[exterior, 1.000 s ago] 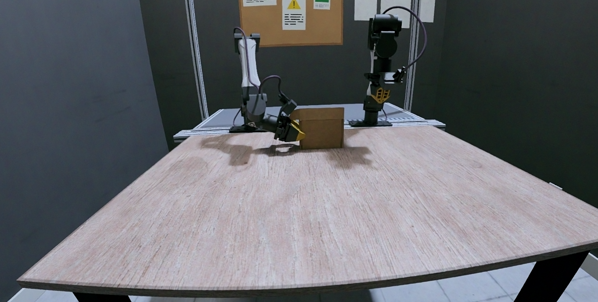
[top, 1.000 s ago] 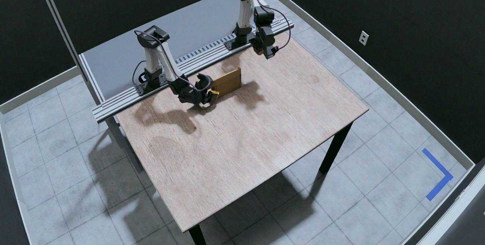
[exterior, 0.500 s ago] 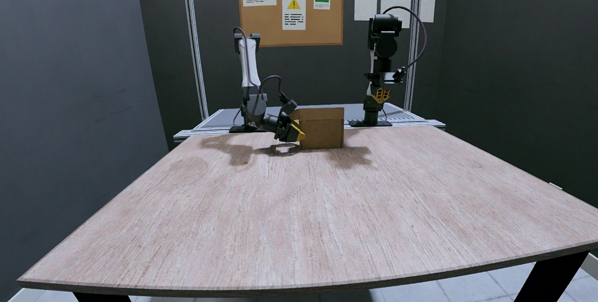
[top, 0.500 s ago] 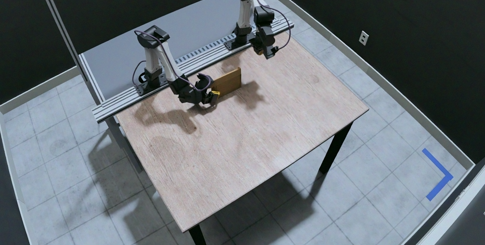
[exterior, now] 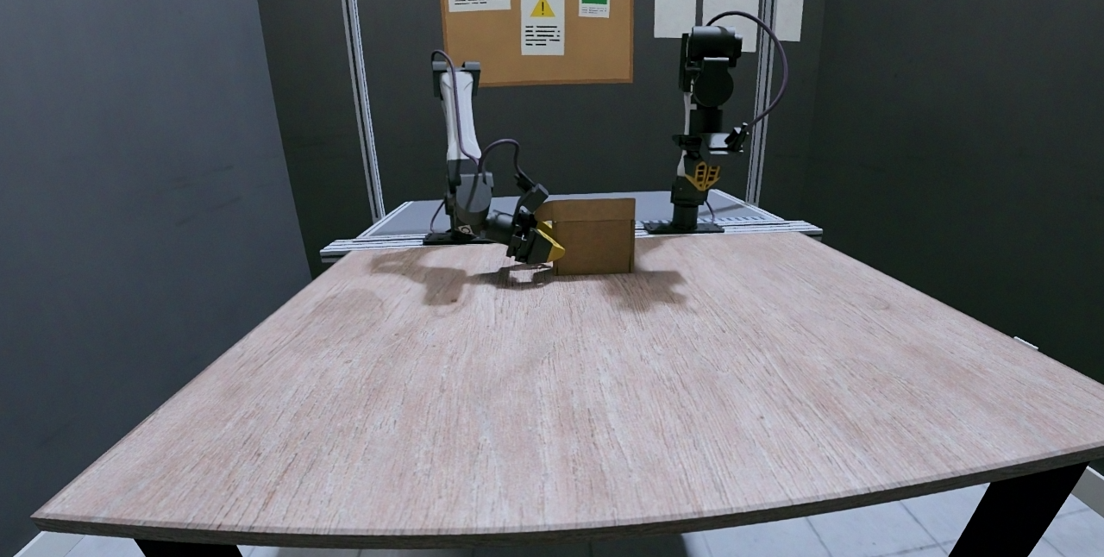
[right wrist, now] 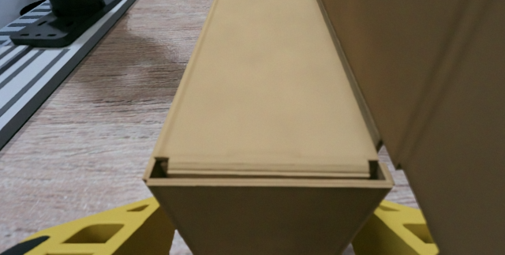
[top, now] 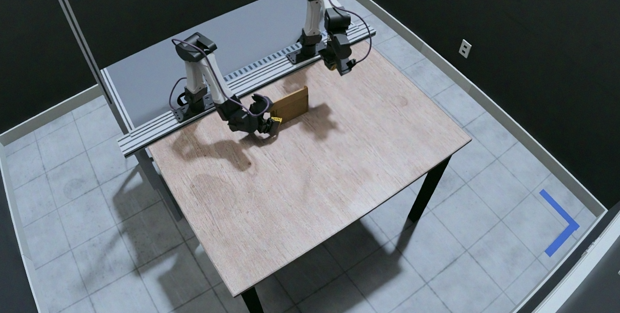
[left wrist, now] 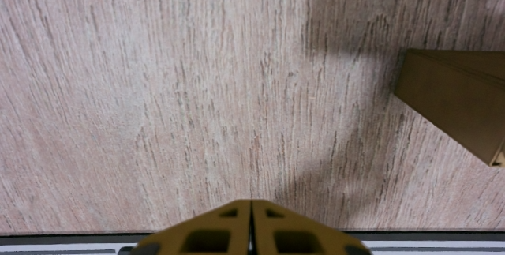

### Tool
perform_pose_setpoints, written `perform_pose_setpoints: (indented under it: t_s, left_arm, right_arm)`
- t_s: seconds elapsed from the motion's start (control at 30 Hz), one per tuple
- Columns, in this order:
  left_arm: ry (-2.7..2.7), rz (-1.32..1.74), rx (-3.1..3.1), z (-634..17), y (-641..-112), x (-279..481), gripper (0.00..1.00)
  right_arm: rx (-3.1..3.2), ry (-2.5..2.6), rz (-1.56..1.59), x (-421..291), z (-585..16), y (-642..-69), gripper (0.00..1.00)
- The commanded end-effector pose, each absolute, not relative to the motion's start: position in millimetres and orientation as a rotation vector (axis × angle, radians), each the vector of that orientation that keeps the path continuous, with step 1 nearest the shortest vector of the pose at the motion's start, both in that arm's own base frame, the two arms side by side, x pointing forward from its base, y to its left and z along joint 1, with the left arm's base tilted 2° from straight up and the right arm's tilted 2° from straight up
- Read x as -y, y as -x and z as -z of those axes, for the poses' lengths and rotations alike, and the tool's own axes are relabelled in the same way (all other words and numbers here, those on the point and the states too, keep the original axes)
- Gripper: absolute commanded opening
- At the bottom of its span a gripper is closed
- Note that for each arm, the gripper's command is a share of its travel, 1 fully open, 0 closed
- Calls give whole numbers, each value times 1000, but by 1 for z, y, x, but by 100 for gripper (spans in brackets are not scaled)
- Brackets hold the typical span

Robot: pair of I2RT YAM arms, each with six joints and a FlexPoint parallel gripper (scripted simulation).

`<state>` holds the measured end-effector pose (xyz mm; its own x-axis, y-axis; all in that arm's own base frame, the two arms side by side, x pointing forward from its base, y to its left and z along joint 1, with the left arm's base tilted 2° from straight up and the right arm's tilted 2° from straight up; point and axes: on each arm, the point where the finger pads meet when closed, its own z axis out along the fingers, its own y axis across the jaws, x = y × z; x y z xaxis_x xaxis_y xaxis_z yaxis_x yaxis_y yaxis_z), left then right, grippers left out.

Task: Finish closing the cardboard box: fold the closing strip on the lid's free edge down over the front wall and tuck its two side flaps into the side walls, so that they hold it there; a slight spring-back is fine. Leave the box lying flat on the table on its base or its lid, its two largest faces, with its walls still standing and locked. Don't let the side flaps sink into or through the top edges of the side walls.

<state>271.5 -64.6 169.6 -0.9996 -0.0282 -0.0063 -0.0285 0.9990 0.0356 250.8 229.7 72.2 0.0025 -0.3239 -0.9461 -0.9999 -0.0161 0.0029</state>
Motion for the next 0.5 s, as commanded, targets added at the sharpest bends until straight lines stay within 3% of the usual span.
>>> perform_pose_setpoints:
  t_s: [0.0, 0.47]
  left_arm:
    - [24, -45, -3117, -174, -273, 67, 0]
    - [24, -45, -3117, -174, -273, 67, 0]
  right_arm:
    - [-1413, 1465, -1030, -230, -76, -254, 71]
    - [-1407, 1460, -1028, -226, -76, -250, 80]
